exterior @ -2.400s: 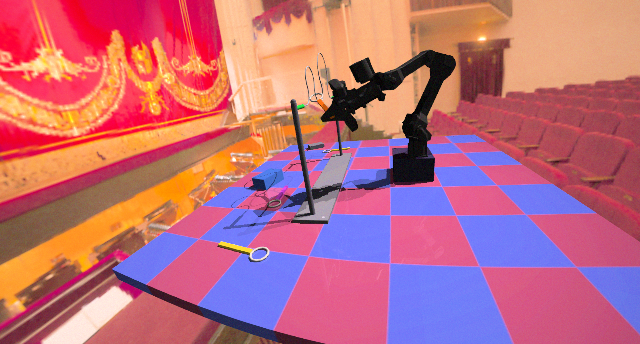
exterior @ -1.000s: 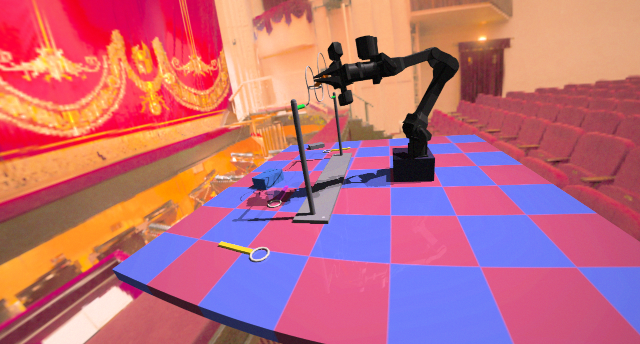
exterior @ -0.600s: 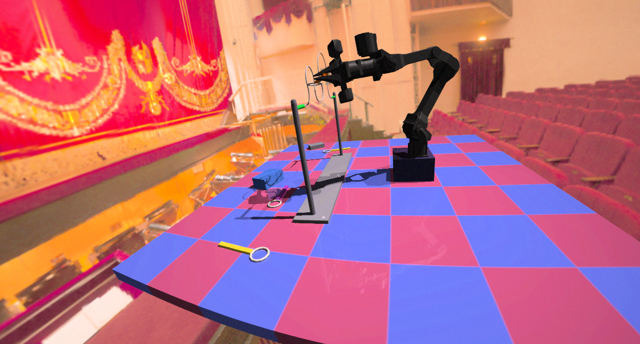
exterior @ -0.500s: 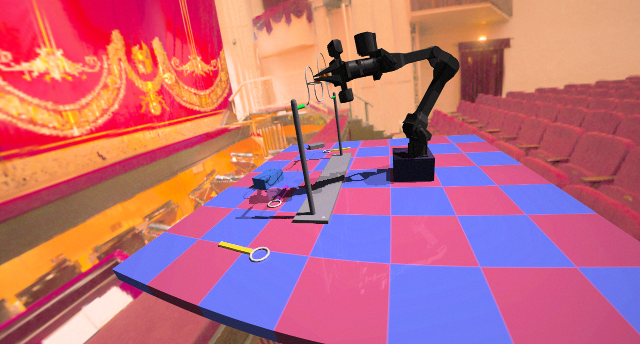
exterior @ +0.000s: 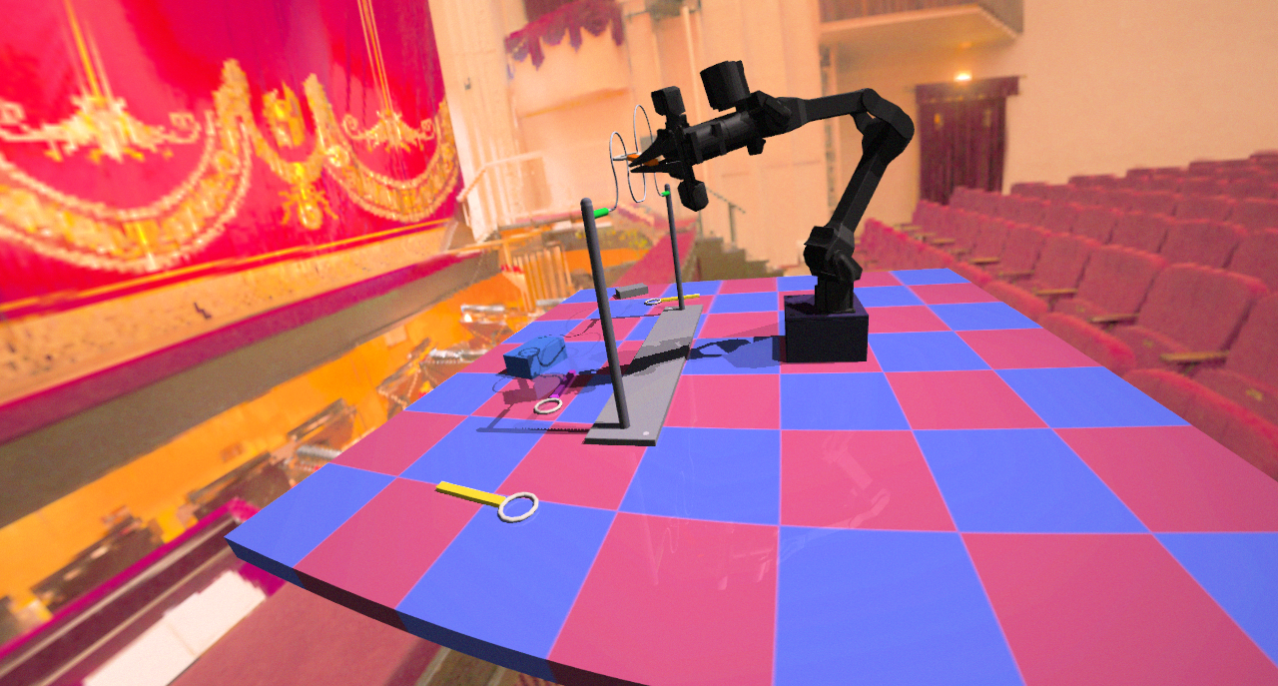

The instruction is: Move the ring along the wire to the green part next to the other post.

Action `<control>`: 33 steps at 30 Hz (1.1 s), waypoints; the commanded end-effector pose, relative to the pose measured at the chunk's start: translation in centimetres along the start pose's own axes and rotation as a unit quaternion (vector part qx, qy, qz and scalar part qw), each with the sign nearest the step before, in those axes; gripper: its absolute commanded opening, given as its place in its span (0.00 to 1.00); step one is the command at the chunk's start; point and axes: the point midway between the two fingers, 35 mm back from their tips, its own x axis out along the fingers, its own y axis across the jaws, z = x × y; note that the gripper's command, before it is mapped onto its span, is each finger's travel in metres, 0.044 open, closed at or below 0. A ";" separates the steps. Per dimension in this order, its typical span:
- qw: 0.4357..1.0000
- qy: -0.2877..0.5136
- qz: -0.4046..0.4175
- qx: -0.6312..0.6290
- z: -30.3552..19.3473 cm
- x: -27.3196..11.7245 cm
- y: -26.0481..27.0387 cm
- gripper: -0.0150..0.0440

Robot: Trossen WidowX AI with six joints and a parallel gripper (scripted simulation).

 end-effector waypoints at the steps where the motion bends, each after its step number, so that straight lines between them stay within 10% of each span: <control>1: 0.999 -0.006 -0.022 -0.039 0.1 0.2 -0.5 0.00; 33: 0.926 -0.042 -0.185 -0.327 1.6 -0.2 -4.6 0.00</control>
